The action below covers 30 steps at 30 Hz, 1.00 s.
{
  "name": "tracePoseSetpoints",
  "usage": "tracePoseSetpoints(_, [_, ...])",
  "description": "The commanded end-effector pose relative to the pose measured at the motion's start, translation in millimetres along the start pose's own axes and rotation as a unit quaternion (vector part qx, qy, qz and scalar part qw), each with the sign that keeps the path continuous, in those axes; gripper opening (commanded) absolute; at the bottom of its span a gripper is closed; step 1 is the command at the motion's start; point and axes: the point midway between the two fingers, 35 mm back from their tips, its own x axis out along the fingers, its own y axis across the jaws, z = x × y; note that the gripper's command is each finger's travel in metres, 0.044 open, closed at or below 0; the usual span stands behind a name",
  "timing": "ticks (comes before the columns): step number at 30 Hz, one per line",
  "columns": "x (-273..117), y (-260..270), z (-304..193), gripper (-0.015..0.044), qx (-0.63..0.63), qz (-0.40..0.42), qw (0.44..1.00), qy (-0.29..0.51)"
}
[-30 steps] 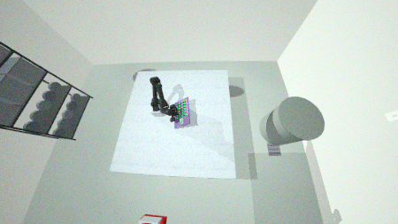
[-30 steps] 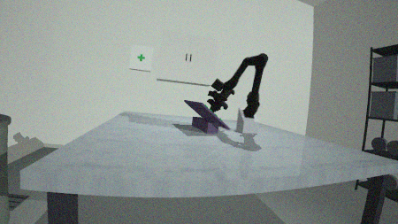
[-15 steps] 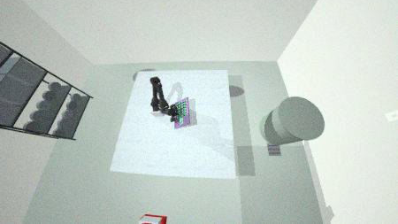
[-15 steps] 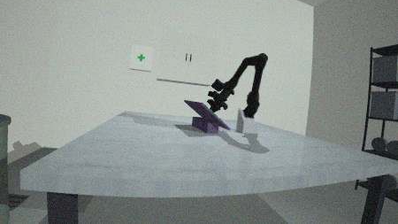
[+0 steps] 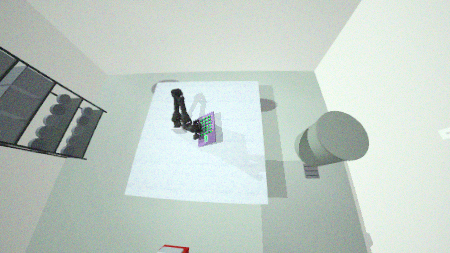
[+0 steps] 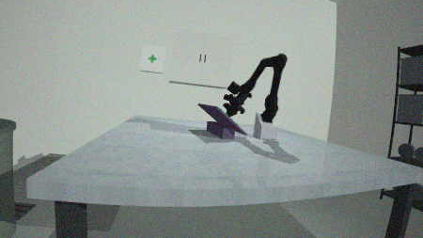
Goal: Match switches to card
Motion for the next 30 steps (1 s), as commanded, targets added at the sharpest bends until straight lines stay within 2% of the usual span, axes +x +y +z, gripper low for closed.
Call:
tracePoseSetpoints(1, [-18.8, -6.0, 3.2, 0.0000, -0.004, -0.009, 1.000, 0.003])
tracePoseSetpoints(5, [-55.8, -3.2, 3.8, 0.0000, -0.002, -0.006, 1.000, 0.009])
tracePoseSetpoints(7, [-62.4, -1.4, 4.0, 0.0000, -0.002, -0.004, 1.000, 0.010])
tracePoseSetpoints(13, [-62.6, 0.1, 3.9, 0.0000, -0.002, -0.004, 1.000, 0.010])
tracePoseSetpoints(25, [-64.2, 86.5, -28.9, 0.0000, 0.000, -0.003, 1.000, 0.011])
tracePoseSetpoints(30, [-62.7, 94.7, -36.1, 0.0000, 0.001, -0.002, 1.000, 0.010])
